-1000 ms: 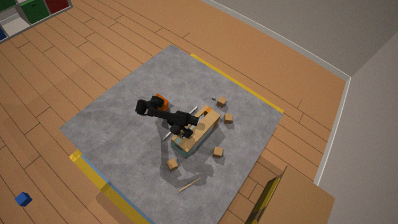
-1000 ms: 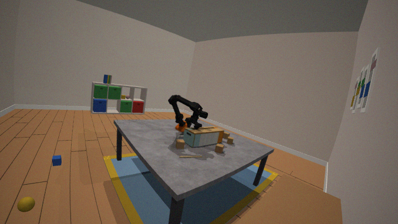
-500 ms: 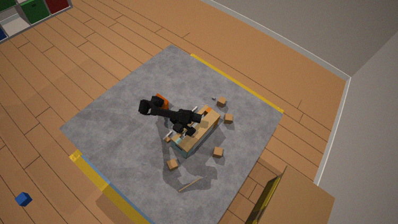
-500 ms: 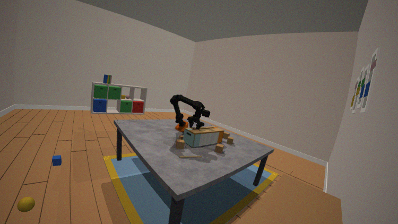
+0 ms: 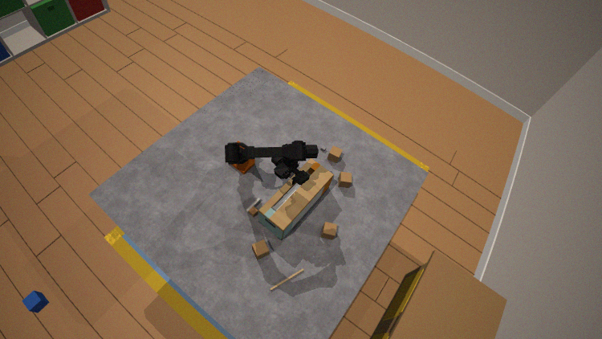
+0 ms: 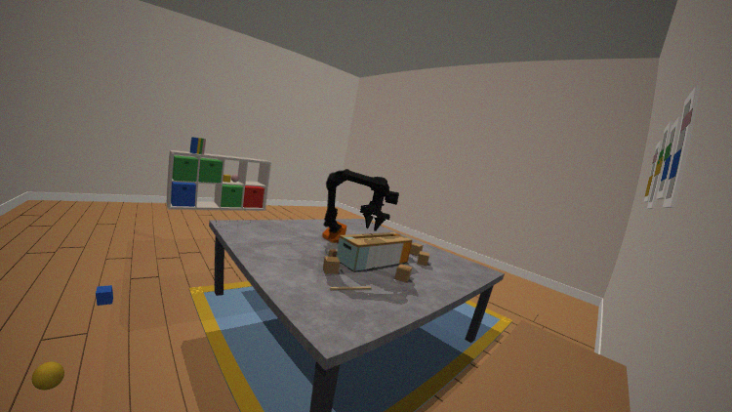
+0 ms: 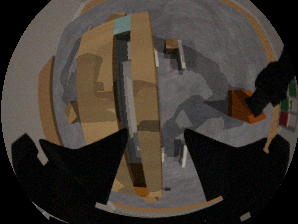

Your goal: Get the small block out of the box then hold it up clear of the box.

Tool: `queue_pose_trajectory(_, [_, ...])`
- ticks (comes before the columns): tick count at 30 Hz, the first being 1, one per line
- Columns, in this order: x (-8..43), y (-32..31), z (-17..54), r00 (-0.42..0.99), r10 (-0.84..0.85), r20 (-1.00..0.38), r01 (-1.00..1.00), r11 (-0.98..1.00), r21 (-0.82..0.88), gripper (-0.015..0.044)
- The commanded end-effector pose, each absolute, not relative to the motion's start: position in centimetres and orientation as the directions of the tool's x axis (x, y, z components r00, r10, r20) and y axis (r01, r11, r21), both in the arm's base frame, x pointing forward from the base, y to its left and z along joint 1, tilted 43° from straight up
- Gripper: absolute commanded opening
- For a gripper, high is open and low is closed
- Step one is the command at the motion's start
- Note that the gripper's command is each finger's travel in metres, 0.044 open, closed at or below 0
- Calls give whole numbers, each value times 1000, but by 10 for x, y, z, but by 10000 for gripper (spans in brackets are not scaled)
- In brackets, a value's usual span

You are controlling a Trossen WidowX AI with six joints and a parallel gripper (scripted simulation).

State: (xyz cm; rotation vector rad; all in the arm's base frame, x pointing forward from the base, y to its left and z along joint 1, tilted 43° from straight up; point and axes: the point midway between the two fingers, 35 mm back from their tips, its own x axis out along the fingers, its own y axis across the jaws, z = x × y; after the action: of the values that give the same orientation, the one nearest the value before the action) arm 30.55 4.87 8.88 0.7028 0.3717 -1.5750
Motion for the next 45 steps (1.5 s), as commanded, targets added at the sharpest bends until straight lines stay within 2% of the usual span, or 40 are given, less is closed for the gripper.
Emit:
queue_pose_trajectory(1, [302, 23, 119, 45, -740, -671, 887, -280, 368, 285])
queue_pose_trajectory(5, [292, -3, 149, 116, -704, -701, 702, -441, 559, 285])
queue_pose_trajectory(9, [276, -29, 177, 194, -680, -707, 448, -580, 681, 285])
queue_pose_trajectory(13, [256, -53, 200, 272, -672, -689, 151, -677, 720, 285])
queue_pose_trajectory(17, [236, -72, 216, 334, -676, -657, -104, -719, 687, 285])
queue_pose_trajectory(24, [236, -77, 211, 335, -674, -658, -116, -723, 681, 285])
queue_pose_trajectory(32, [234, -137, 152, 339, -679, -652, -119, -718, 686, 285])
queue_pose_trajectory(45, [233, -148, 141, 338, -678, -653, -119, -719, 685, 285])
